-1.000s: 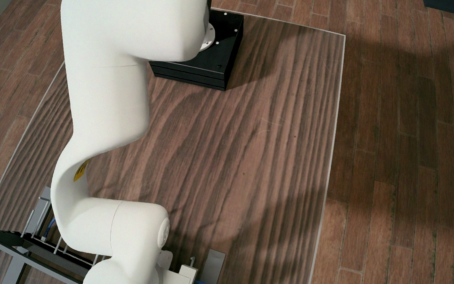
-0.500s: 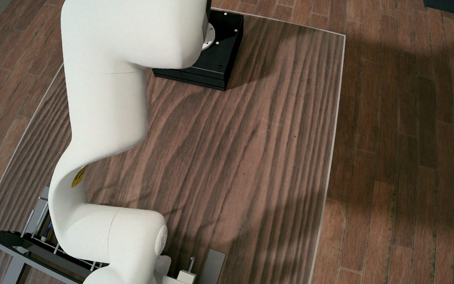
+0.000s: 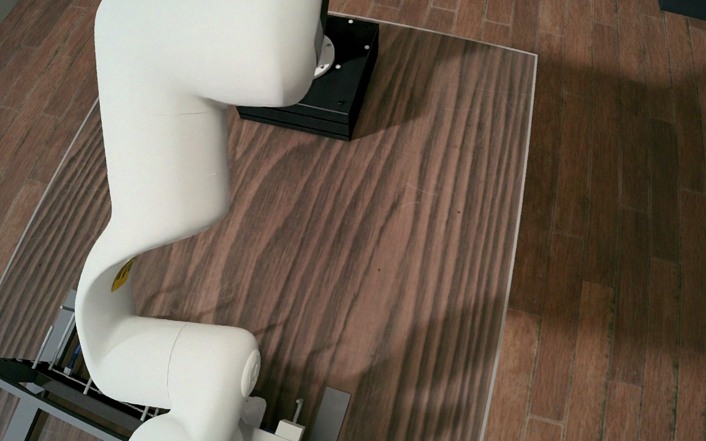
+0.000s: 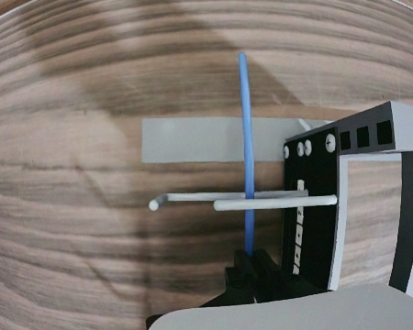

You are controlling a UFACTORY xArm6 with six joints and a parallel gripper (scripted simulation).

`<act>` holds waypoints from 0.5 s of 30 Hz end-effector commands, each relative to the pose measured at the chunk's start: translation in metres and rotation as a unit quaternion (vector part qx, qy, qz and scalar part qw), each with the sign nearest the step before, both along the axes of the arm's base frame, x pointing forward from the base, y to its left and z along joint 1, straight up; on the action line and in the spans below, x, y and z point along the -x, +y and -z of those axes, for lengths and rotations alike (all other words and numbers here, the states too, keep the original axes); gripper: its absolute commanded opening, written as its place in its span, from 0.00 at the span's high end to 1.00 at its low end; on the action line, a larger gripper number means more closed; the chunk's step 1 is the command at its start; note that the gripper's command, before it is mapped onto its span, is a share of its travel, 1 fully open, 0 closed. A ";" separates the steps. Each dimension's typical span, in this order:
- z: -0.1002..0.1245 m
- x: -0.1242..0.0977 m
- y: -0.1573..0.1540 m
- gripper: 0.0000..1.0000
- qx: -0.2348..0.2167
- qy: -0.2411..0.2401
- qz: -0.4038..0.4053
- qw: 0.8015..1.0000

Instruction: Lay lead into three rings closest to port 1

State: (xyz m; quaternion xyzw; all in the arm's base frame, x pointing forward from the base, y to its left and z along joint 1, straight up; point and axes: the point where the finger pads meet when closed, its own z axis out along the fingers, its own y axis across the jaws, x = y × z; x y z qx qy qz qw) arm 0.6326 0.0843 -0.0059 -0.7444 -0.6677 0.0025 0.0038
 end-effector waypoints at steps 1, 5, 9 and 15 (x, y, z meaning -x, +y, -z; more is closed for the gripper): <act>-0.003 -0.002 0.000 1.00 0.000 -0.003 0.000 1.000; -0.003 -0.002 0.000 0.67 0.000 -0.003 0.000 1.000; -0.003 -0.002 0.000 0.67 0.000 -0.003 0.000 1.000; -0.003 -0.002 0.000 0.67 0.000 -0.003 0.000 1.000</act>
